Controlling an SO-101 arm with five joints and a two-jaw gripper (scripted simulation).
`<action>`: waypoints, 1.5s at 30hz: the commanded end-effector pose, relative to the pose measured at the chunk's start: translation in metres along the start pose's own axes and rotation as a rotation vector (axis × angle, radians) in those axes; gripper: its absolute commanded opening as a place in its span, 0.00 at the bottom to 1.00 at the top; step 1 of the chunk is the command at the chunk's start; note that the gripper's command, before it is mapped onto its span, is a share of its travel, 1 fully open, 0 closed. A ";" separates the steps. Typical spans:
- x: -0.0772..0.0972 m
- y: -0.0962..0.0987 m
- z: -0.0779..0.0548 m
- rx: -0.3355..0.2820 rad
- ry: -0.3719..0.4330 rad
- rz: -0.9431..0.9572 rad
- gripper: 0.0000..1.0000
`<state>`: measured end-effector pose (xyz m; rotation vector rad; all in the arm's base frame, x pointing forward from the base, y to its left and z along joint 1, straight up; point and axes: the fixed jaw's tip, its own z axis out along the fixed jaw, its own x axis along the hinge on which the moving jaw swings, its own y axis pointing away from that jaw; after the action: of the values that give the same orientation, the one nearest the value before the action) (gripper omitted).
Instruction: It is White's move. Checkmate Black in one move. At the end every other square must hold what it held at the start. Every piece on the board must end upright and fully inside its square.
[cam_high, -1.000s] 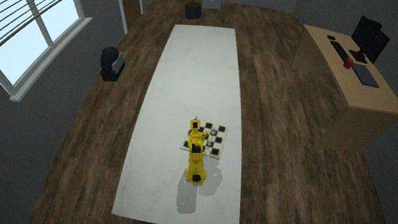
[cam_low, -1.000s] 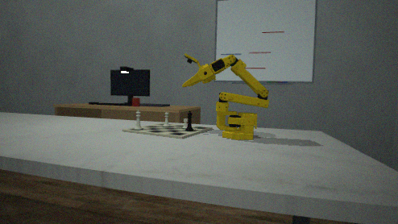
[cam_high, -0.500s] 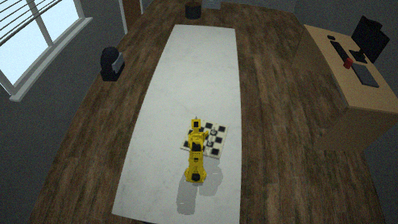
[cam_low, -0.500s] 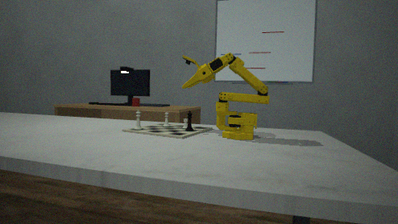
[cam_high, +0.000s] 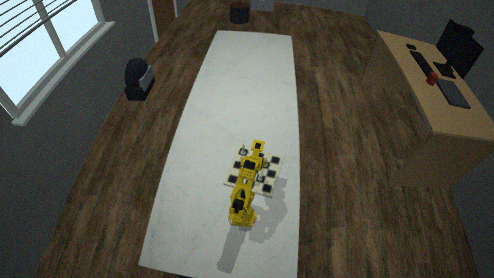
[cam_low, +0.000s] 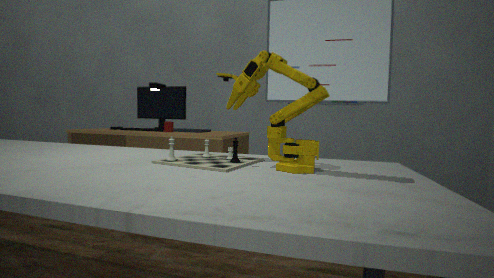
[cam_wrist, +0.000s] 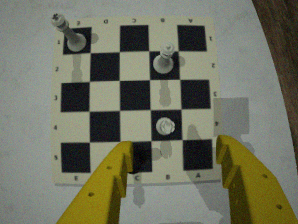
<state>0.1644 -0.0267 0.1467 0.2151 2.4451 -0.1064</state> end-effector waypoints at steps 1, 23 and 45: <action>-0.006 -0.021 0.012 0.058 0.194 0.096 0.16; 0.006 -0.087 0.053 0.151 0.554 0.388 0.00; 0.010 -0.088 0.054 0.151 0.570 0.397 0.00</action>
<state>0.1765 -0.1186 0.1024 0.8852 2.8817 -0.0670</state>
